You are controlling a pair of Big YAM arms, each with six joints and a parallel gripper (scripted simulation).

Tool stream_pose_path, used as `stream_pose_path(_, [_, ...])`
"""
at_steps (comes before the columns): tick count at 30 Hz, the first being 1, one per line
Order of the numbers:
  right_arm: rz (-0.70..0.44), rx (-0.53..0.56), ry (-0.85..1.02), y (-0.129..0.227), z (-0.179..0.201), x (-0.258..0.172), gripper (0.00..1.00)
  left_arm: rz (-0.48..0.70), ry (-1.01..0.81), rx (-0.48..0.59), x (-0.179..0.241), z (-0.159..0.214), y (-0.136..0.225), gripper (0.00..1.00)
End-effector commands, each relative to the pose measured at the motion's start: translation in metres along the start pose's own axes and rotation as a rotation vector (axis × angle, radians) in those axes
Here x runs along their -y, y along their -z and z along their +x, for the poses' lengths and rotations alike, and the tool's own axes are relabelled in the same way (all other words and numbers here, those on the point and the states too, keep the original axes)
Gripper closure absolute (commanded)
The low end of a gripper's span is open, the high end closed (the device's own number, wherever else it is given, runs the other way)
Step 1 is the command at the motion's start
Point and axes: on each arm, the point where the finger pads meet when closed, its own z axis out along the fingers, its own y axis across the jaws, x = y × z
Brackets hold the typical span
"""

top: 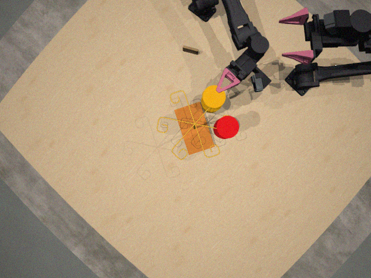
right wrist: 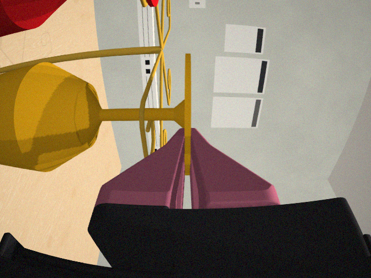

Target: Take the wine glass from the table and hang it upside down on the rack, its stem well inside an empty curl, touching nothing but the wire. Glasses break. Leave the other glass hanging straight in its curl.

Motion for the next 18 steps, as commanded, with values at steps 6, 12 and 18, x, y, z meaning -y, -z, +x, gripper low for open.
stream_pose_path(6, [0.014,-0.006,-0.034,0.003,-0.003,-0.013,1.0,-0.001,0.014,0.034,0.0,-0.015,0.012,0.0])
stream_pose_path(12, [0.026,-0.004,-0.063,0.004,-0.001,0.001,1.0,-0.001,0.014,0.034,0.0,-0.015,0.012,0.0])
stream_pose_path(18, [0.026,-0.004,-0.063,0.004,-0.001,0.001,0.89,-0.001,0.014,0.034,0.0,-0.015,0.012,0.0])
